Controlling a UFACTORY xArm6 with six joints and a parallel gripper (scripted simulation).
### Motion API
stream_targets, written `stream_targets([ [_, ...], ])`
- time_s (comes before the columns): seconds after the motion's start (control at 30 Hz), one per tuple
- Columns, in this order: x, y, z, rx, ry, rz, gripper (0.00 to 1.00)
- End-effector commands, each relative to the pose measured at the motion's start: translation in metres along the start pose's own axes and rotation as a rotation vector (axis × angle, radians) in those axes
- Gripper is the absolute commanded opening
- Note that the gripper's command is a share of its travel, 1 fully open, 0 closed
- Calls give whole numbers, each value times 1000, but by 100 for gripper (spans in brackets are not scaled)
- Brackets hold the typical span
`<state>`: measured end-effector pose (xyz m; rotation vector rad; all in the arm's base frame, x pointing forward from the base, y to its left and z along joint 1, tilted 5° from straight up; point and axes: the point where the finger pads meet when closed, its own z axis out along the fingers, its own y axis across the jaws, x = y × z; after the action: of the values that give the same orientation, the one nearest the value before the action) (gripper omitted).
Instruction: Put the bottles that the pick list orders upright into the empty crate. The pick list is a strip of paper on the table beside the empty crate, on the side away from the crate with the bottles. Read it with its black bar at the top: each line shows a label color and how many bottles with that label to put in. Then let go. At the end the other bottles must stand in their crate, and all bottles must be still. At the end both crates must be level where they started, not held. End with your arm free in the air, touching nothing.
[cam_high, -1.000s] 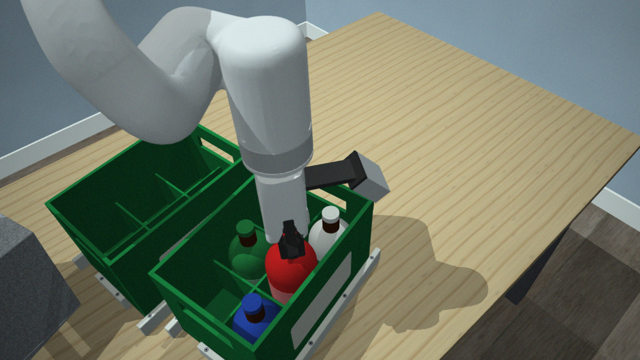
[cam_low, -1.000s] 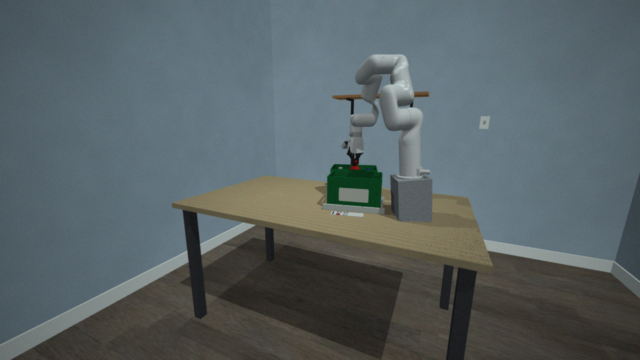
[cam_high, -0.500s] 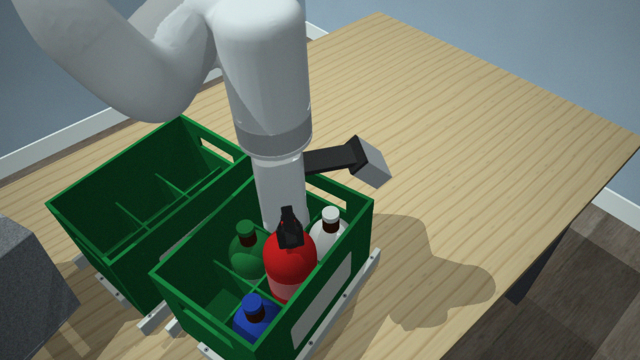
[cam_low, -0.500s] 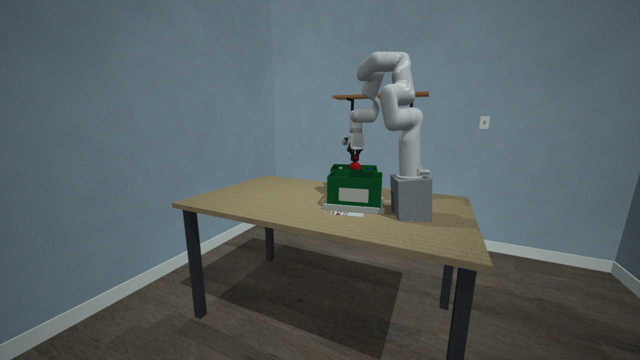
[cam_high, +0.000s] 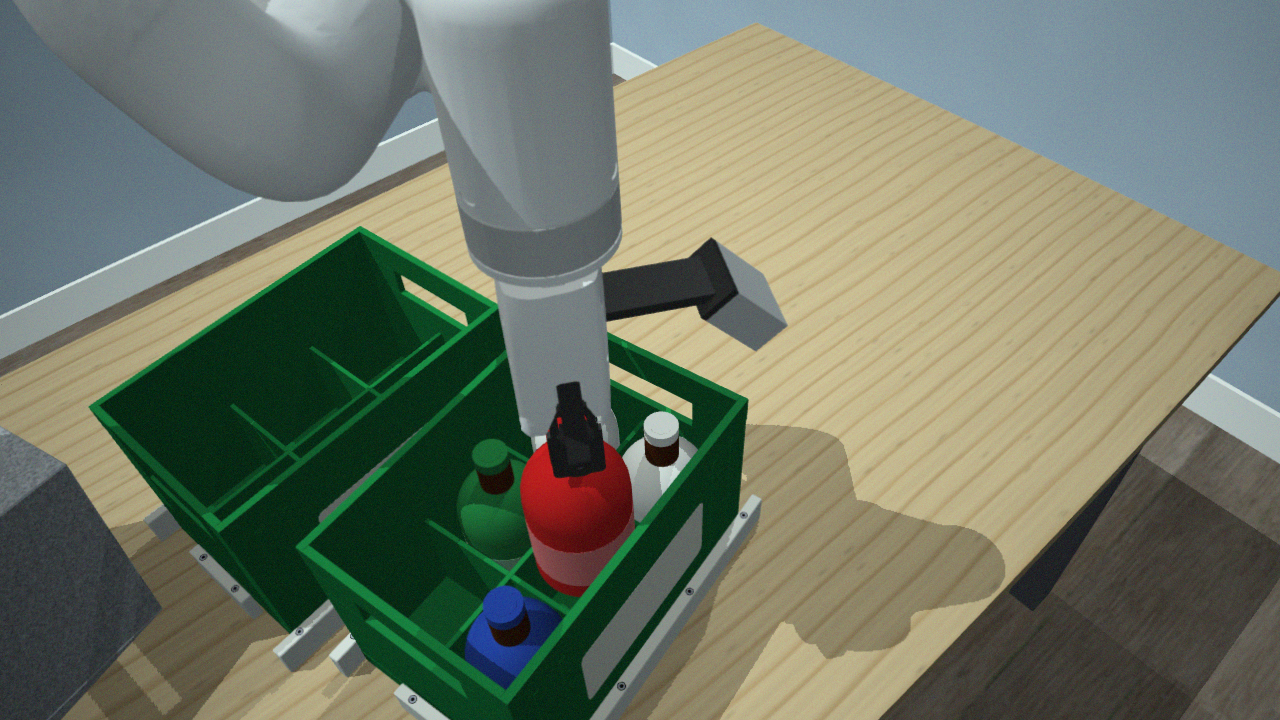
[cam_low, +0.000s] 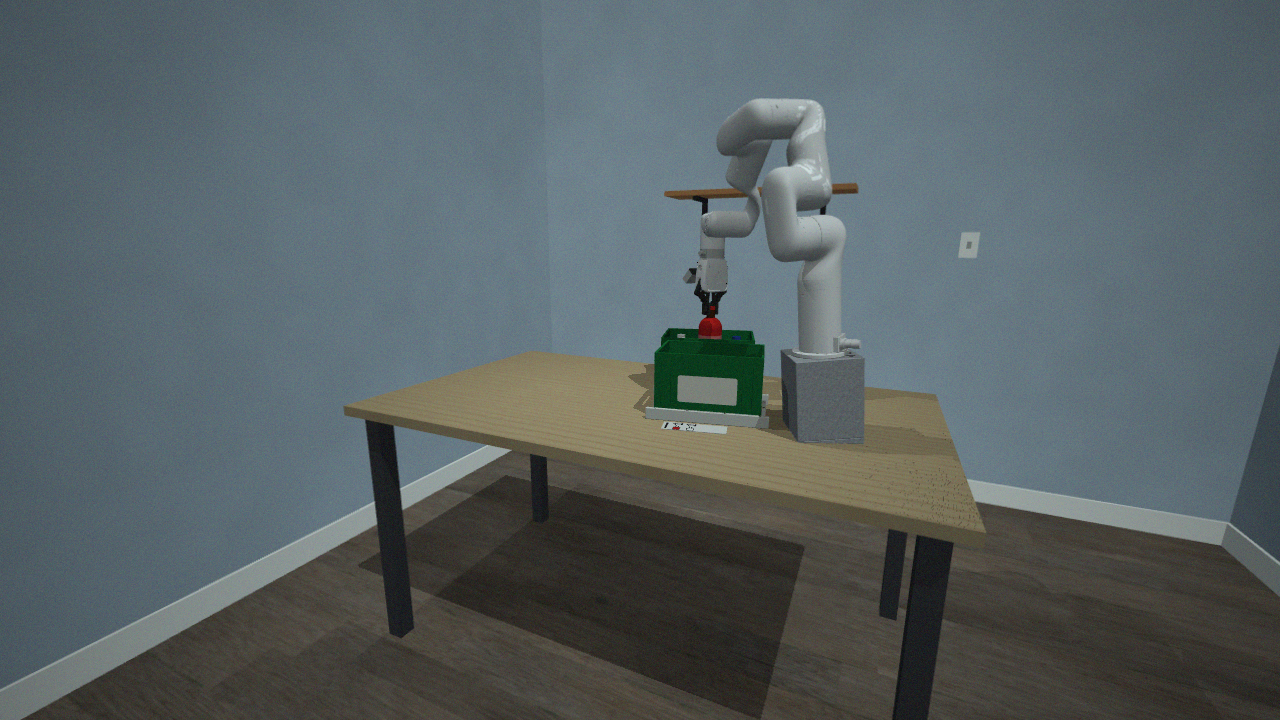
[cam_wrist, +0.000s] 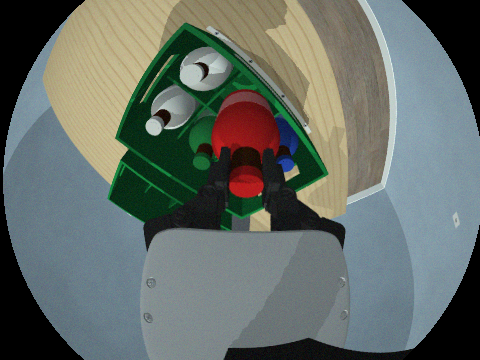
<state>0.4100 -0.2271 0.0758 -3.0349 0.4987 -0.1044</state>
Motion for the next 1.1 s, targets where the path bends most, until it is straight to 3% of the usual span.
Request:
stream_targets([
  [0.0, 2, 0, -5, -1, 5, 0, 0],
  [1.07, 2, 0, -56, -1, 5, 0, 0],
])
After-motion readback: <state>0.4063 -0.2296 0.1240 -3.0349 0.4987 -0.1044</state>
